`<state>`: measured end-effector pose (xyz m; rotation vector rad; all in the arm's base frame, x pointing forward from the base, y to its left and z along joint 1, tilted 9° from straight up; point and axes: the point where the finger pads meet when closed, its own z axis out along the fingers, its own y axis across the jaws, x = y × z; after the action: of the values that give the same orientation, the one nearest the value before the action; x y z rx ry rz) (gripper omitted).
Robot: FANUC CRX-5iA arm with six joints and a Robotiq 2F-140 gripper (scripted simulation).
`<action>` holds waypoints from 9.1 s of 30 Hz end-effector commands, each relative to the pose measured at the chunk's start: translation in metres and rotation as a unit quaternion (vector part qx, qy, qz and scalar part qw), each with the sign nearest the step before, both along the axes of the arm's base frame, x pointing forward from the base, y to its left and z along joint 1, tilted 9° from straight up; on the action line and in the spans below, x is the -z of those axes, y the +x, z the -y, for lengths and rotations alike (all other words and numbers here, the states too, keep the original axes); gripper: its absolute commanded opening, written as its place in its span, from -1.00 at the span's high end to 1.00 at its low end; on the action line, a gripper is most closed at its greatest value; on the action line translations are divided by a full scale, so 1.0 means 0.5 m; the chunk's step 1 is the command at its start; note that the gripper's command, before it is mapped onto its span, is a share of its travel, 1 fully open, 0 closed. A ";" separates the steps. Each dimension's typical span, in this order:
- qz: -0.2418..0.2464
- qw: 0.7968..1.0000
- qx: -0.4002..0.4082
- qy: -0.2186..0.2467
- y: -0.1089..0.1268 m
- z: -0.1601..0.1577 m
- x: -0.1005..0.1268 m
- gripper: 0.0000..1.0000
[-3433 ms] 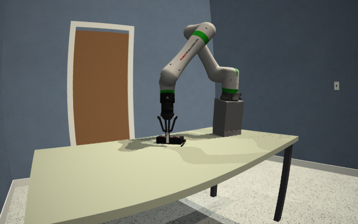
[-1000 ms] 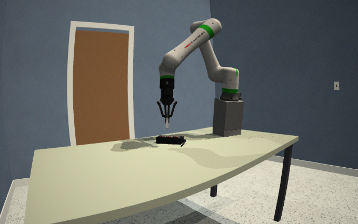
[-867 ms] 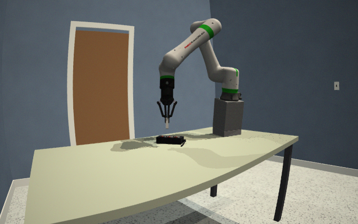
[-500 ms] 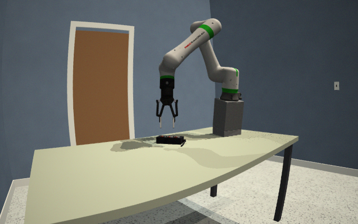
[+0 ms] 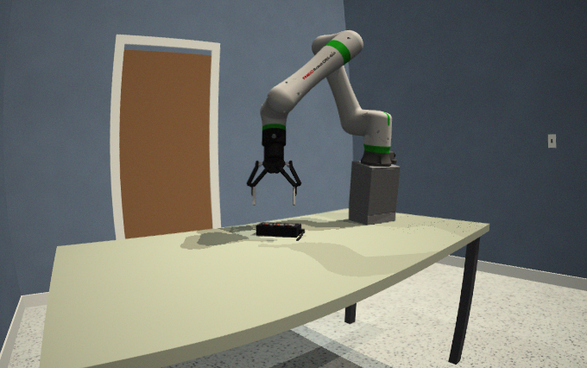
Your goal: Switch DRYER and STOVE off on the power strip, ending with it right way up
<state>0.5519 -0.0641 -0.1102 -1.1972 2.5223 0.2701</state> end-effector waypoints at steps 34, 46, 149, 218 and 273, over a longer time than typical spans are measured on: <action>-0.134 0.983 -0.051 -0.118 -0.096 0.063 0.036 -1.00; -0.134 0.983 -0.051 -0.118 -0.096 0.063 0.036 -1.00; 0.062 0.811 -0.563 -0.150 -0.049 0.176 0.056 1.00; 0.062 0.810 -0.563 -0.150 -0.045 0.166 0.131 1.00; 0.062 0.810 -0.563 -0.150 -0.044 0.165 0.143 1.00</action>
<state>0.5297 -0.1462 -0.1818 -2.6136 1.4563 0.0370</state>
